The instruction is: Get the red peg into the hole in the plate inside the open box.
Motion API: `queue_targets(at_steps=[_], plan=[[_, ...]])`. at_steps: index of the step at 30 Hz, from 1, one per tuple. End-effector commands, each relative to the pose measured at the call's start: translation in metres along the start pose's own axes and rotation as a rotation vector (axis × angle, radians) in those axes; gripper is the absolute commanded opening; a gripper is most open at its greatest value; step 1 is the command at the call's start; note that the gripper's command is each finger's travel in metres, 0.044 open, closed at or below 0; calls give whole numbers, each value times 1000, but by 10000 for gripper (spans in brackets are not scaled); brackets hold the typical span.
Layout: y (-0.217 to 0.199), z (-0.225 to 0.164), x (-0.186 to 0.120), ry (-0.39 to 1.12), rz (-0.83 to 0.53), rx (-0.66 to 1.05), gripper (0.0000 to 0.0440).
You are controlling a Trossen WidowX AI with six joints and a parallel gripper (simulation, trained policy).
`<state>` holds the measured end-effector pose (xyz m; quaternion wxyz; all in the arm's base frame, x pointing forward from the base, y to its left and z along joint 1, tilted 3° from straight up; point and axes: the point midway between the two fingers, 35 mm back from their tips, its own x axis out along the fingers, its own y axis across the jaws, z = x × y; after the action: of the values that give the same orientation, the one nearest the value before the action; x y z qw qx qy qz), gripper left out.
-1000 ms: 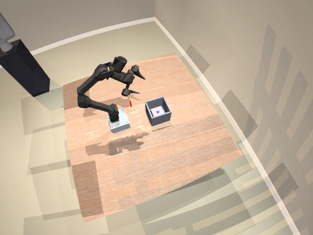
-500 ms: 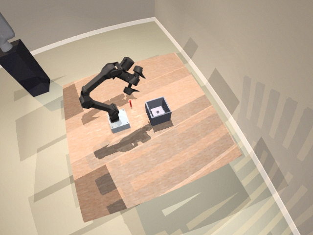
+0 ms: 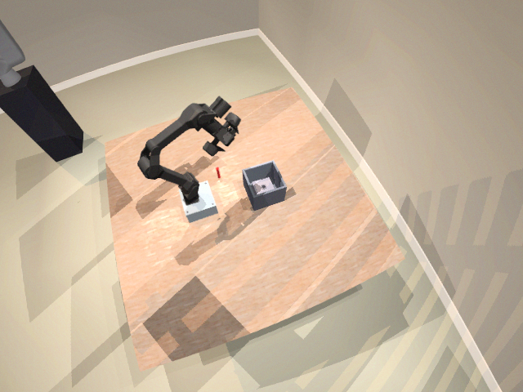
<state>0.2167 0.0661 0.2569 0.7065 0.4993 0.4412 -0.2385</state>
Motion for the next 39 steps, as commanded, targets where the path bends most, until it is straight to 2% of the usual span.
queue_targets(at_steps=[1, 19, 39], plan=[[-7, -15, 15, 54, -75, 45, 440], [-52, -70, 65, 168, -393, 195, 440], [-108, -92, 119, 140, -630, 167, 440]])
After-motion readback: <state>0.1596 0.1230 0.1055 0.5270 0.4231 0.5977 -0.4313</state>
